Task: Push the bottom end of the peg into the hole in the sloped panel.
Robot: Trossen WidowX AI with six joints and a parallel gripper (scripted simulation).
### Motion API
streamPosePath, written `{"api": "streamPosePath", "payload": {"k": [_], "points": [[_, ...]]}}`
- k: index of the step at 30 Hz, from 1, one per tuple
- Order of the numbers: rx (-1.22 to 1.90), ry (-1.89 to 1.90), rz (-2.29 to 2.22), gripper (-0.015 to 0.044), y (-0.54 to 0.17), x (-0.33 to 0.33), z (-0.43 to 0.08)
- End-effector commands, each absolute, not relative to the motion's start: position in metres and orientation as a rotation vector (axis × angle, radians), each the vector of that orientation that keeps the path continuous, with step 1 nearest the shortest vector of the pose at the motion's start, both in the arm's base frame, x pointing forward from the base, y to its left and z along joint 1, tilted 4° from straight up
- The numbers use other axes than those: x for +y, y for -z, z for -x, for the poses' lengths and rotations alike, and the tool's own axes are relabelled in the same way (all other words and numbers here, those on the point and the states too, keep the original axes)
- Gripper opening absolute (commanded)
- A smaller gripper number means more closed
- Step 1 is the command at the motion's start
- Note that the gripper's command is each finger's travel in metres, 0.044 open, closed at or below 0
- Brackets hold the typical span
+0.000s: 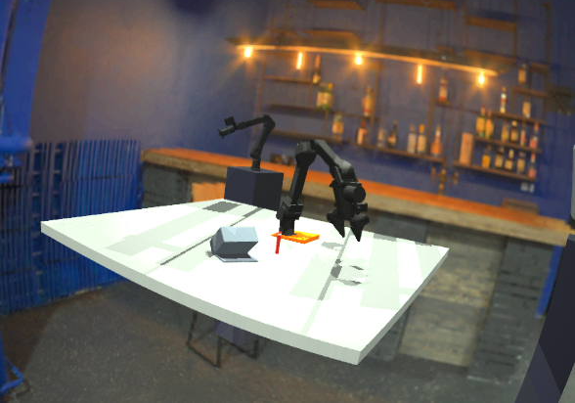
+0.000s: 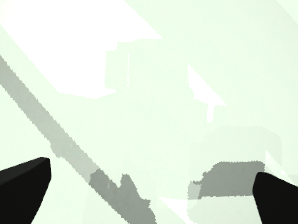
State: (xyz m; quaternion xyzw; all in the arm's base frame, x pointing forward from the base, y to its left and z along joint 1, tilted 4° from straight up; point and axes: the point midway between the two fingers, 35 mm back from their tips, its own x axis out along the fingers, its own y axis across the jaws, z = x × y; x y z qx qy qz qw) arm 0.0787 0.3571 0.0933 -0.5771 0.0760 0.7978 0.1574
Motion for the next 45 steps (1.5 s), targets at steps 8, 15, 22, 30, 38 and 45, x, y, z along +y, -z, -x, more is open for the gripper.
{"api": "streamPosePath", "payload": {"k": [8, 15, 22, 30, 38, 45], "points": [[0.25, -2.177, 1.75, 0.044, -0.101, 0.321, -0.128], [0.284, -2.114, 1.812, 0.044, -0.105, 0.296, -0.157], [0.325, -2.057, 1.871, 0.044, -0.11, 0.268, -0.183], [0.383, -1.999, 1.935, 0.044, -0.116, 0.233, -0.209], [0.451, -1.95, 1.995, 0.044, -0.122, 0.195, -0.228], [0.502, -1.922, 2.031, 0.044, -0.126, 0.167, -0.237]]}}
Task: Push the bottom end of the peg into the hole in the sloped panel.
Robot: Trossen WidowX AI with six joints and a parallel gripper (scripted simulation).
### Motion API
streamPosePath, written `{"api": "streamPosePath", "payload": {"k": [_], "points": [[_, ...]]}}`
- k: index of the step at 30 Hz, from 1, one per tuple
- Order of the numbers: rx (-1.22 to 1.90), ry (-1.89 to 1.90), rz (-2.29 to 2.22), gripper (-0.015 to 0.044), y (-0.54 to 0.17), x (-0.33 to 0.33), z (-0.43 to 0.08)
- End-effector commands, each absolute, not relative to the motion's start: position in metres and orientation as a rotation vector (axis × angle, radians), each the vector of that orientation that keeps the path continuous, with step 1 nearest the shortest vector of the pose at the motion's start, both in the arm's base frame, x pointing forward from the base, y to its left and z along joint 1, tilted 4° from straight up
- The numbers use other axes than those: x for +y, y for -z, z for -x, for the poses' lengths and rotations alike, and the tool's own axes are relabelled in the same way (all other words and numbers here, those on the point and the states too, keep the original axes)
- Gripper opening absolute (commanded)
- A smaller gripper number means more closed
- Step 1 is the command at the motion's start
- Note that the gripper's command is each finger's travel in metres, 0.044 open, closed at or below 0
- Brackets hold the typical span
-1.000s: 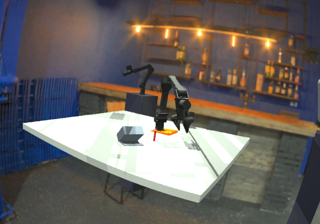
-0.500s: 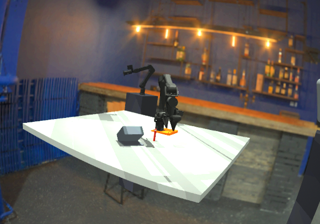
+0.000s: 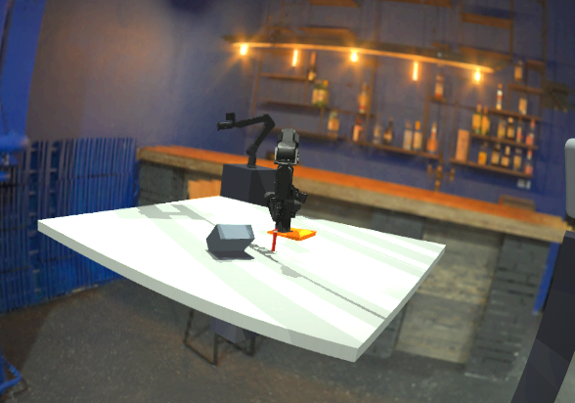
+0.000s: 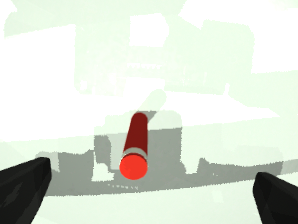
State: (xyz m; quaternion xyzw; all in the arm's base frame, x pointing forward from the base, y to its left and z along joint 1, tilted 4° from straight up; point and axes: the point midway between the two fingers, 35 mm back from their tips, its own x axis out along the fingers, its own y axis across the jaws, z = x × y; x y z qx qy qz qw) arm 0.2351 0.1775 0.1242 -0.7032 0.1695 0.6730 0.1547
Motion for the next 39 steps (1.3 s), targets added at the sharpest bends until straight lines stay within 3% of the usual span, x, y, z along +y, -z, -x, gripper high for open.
{"api": "streamPosePath", "payload": {"k": [1, 39], "points": [[0.503, -1.921, 2.032, 0.044, -0.126, 0.166, -0.237], [0.504, -1.921, 2.032, 0.044, -0.07, 0.164, -0.24]]}}
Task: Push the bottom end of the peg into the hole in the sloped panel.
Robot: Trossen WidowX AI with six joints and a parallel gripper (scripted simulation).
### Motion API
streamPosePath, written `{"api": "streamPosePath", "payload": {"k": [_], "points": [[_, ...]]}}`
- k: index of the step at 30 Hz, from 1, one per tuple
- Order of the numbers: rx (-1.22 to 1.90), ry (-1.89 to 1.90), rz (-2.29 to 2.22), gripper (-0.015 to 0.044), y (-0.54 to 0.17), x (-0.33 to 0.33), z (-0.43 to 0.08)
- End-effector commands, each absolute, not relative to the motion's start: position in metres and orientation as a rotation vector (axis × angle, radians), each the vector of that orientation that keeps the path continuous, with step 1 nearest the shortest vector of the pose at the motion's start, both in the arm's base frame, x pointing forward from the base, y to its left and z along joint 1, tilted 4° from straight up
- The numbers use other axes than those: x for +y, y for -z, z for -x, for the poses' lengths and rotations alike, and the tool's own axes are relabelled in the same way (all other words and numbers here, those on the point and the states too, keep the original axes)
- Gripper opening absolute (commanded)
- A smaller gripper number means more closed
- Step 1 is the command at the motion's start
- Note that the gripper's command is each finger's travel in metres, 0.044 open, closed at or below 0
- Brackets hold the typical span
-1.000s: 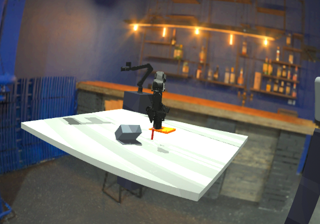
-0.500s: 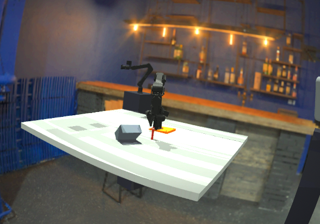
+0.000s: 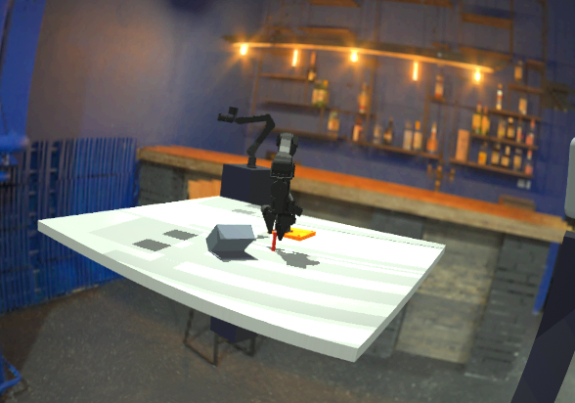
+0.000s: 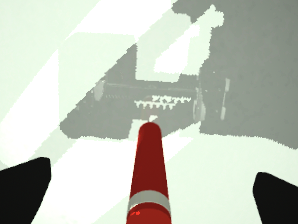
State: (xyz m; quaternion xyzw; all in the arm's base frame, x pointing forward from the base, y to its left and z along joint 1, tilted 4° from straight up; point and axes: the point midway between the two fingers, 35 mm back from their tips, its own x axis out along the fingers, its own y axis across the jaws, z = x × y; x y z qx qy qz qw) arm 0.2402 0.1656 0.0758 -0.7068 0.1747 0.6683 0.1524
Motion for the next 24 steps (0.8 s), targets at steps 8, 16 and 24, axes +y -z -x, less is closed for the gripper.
{"api": "streamPosePath", "payload": {"k": [8, 16, 24], "points": [[0.503, -1.919, 2.028, 0.0387, -0.0667, 0.1645, -0.2397], [0.503, -1.919, 2.028, 0.0177, -0.0667, 0.1645, -0.2397], [0.503, -1.919, 2.028, 0.0026, -0.0667, 0.1645, -0.2397]]}}
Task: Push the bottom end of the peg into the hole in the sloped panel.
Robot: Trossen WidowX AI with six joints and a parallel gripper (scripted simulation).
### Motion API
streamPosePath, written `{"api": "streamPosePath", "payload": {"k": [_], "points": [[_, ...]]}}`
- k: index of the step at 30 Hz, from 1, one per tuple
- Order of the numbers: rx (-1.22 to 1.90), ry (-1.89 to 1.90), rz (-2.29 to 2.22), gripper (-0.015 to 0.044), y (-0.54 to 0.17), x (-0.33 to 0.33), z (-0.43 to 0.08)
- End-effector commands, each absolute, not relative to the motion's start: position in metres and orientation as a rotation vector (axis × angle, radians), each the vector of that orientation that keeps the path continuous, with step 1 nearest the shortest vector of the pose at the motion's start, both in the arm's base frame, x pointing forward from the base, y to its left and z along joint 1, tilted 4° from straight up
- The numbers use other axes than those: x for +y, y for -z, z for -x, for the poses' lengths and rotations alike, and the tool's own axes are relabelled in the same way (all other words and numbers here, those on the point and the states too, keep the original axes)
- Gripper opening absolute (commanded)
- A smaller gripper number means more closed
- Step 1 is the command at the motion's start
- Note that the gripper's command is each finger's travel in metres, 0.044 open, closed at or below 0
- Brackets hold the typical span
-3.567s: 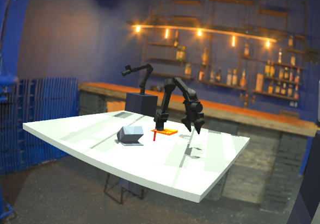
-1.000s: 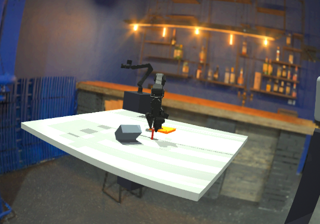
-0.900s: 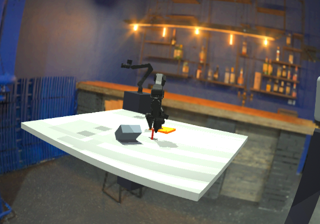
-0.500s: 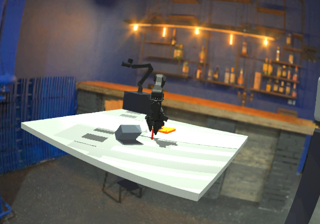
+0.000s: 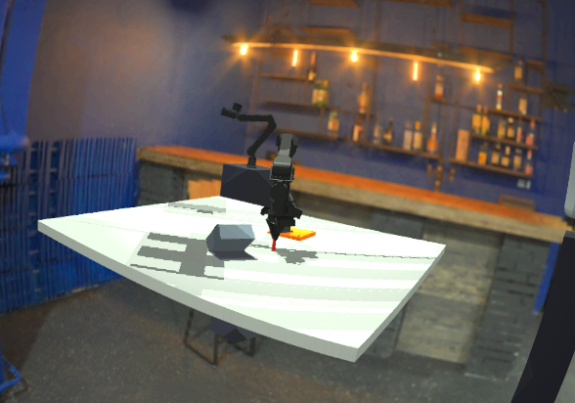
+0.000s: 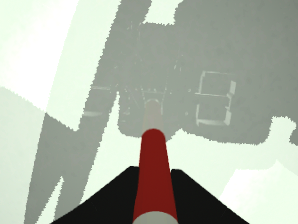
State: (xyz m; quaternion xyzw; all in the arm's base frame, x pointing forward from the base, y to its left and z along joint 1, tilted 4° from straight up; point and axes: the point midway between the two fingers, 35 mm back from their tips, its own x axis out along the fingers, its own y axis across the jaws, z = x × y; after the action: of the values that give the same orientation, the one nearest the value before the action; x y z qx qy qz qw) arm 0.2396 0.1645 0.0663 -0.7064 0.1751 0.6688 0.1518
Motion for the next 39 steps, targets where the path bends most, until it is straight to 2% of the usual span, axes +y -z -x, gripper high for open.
{"api": "streamPosePath", "payload": {"k": [1, 4, 30, 39], "points": [[0.503, -1.919, 2.028, 0.002, -0.067, 0.165, -0.24], [0.503, -1.919, 2.028, 0.0, -0.067, 0.165, -0.24], [0.503, -1.921, 2.031, 0.0, -0.144, 0.17, -0.237], [0.497, -1.924, 2.007, 0.0, -0.146, 0.168, -0.24]]}}
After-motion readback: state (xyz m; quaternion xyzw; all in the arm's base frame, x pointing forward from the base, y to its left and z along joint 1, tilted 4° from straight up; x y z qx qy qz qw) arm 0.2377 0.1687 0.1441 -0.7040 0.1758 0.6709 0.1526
